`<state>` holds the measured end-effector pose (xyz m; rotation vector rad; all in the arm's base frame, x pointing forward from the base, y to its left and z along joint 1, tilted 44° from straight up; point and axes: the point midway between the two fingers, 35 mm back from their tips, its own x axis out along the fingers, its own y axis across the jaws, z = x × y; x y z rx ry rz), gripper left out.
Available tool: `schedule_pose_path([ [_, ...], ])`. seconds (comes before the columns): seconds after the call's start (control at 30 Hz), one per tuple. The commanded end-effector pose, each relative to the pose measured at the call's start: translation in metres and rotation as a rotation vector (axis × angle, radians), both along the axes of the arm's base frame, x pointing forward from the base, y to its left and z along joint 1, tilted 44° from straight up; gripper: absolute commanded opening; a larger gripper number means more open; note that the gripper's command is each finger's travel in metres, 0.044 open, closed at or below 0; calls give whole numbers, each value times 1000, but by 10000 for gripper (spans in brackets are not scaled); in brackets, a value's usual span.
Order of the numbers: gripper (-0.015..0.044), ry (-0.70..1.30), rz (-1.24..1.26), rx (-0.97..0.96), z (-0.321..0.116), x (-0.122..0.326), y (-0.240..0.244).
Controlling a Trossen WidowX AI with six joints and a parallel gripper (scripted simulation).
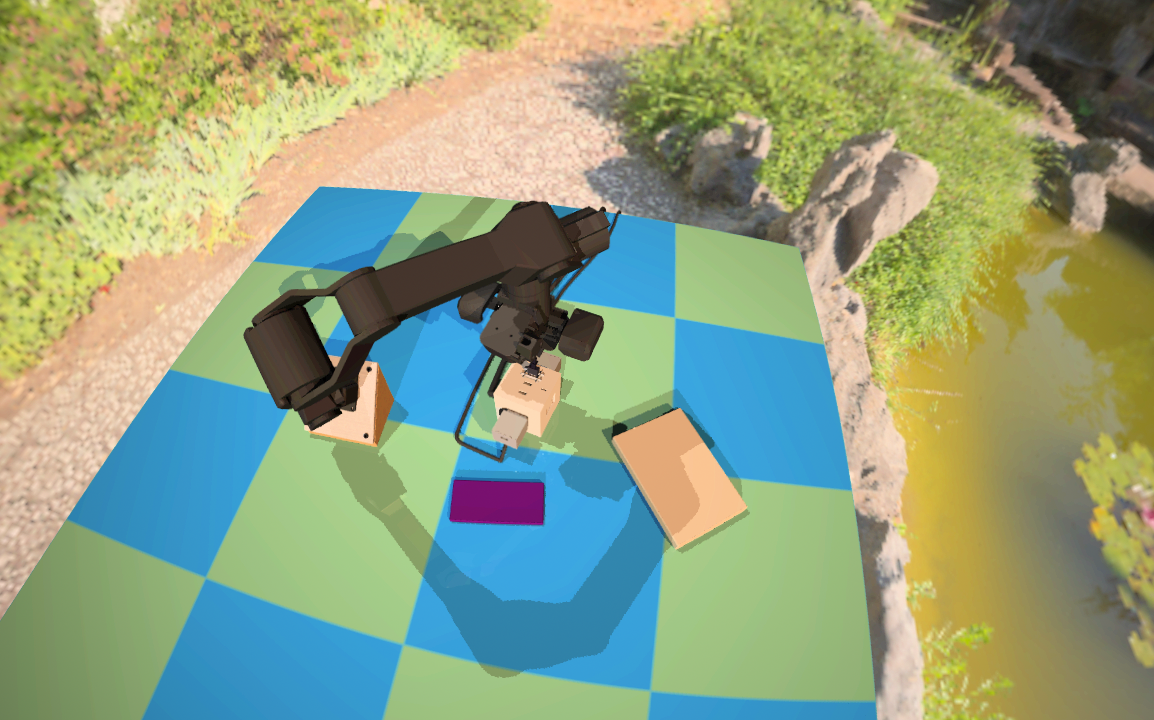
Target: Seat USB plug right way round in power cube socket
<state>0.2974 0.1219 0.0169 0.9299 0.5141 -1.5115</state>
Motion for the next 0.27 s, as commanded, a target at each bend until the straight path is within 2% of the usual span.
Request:
schedule_pose_path([
  [0.0, 95, -6, -4, 10, 4, 1, 5],
  [0.23, 95, -1, 1, 1, 3, 0, 3],
])
